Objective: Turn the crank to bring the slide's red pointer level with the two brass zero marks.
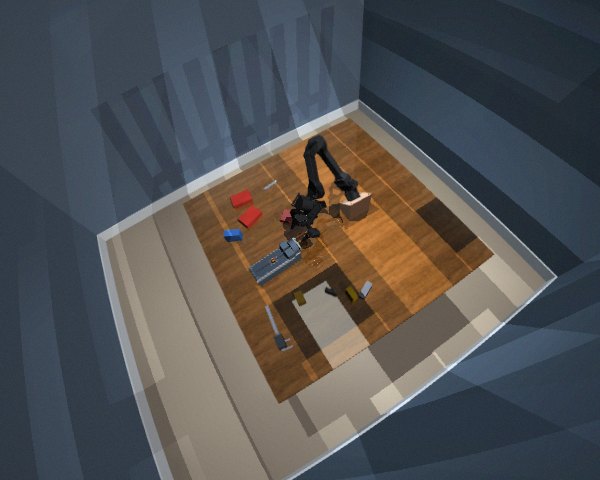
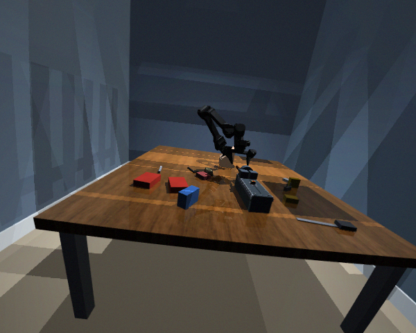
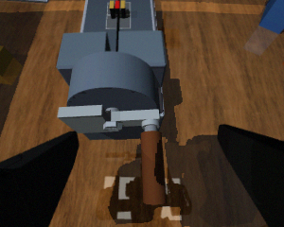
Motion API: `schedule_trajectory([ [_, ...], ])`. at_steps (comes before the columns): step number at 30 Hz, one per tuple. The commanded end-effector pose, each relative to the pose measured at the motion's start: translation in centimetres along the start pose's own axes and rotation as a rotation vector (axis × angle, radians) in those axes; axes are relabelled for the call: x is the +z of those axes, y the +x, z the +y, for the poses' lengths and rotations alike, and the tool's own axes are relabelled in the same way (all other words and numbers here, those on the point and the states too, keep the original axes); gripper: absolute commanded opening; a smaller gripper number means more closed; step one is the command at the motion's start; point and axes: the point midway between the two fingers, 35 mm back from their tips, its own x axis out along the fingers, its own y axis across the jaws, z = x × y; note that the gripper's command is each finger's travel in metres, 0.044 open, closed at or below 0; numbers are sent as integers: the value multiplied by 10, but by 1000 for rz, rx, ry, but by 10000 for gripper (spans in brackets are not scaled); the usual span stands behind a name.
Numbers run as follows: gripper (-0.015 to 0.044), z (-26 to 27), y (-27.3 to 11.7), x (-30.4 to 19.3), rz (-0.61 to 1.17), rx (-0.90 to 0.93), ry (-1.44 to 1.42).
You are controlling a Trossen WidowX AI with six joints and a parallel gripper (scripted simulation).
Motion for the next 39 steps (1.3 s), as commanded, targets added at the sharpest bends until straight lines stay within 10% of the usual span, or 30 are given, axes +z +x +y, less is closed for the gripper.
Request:
schedule_trajectory([
  [1,440,0,-13,19,-10,-1,14],
  [12,440,0,-57,57,-7,4,4],
  [39,440,13,29,151,47,75,-56],
])
